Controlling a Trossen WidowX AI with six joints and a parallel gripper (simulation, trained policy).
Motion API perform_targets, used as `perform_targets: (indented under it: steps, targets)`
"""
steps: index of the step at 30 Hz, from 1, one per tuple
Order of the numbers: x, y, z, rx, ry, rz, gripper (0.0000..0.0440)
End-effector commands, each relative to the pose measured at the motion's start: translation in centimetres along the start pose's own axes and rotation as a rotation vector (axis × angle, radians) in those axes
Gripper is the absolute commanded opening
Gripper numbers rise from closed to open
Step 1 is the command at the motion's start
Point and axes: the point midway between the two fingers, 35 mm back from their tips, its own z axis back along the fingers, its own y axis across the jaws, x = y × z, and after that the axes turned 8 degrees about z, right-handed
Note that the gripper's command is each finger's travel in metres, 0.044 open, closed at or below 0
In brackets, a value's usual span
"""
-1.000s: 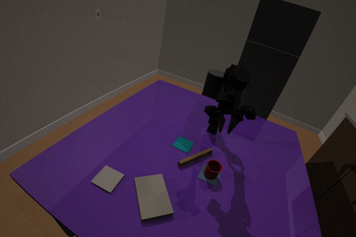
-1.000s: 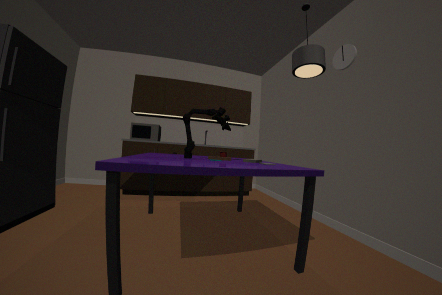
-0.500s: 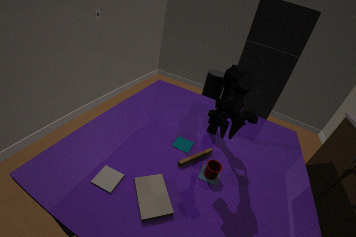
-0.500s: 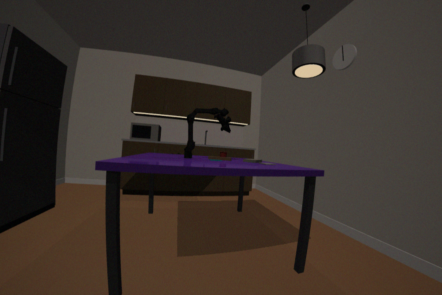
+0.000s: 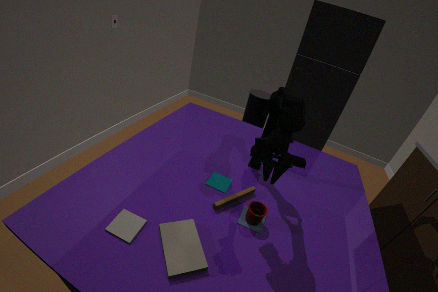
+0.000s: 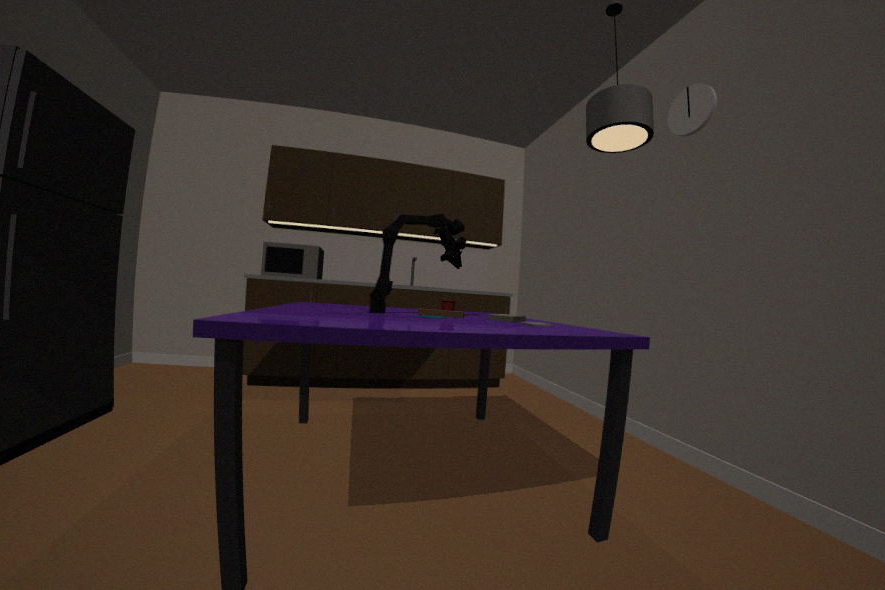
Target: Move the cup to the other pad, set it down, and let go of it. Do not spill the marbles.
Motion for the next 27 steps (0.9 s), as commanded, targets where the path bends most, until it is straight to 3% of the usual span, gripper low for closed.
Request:
perform_targets:
  steps: [1,27]
  targets:
    - [-0.4,-0.4,-1.1,-0.05,0.045,-0.024,0.0136]
    - [-4.8,-5.2,-6.7,-0.402,0.302,-0.041,0.0164]
